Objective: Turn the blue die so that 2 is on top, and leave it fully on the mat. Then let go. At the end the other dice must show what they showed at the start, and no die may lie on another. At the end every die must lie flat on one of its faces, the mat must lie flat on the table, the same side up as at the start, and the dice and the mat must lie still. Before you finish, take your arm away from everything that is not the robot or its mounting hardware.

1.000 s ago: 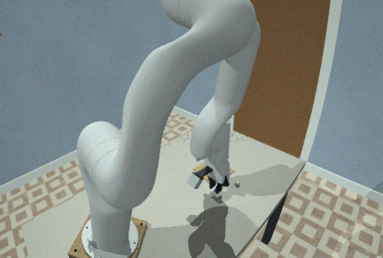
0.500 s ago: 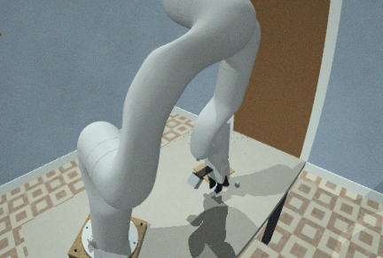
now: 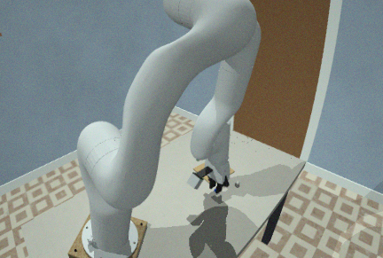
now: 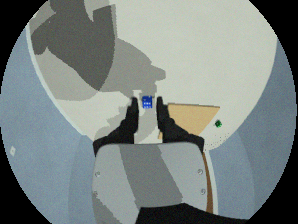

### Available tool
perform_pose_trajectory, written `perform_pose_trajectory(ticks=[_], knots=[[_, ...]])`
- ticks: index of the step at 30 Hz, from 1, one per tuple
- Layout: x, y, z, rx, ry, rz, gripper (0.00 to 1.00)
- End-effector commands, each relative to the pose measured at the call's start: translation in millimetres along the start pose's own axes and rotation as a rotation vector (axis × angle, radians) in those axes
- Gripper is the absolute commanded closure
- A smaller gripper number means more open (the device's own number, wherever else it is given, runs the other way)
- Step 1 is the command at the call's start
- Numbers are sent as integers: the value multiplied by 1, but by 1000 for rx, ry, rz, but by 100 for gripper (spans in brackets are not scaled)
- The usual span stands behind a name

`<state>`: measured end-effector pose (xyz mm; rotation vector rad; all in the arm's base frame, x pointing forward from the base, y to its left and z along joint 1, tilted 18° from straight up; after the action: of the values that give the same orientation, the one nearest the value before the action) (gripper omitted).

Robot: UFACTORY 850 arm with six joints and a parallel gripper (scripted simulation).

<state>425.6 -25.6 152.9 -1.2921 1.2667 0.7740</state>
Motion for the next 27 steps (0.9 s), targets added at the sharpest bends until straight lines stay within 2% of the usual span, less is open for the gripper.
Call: perform_pose_trajectory(ticks=[1, 10, 27], knots=[[3, 0, 0, 0, 0, -1, 69], [14, 0, 0, 0, 0, -1, 69], [18, 0, 0, 0, 0, -1, 69]])
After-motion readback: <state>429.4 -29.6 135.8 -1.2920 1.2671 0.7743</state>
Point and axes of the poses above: the point where the finger pads meet when closed, its own x axis out along the fingers, its own z axis across the jaws, y = z × x, the point moved 6 cm from there along -x, back along the fingers, and after that the axes turned 14 degrees about x, right-handed, at the moved point
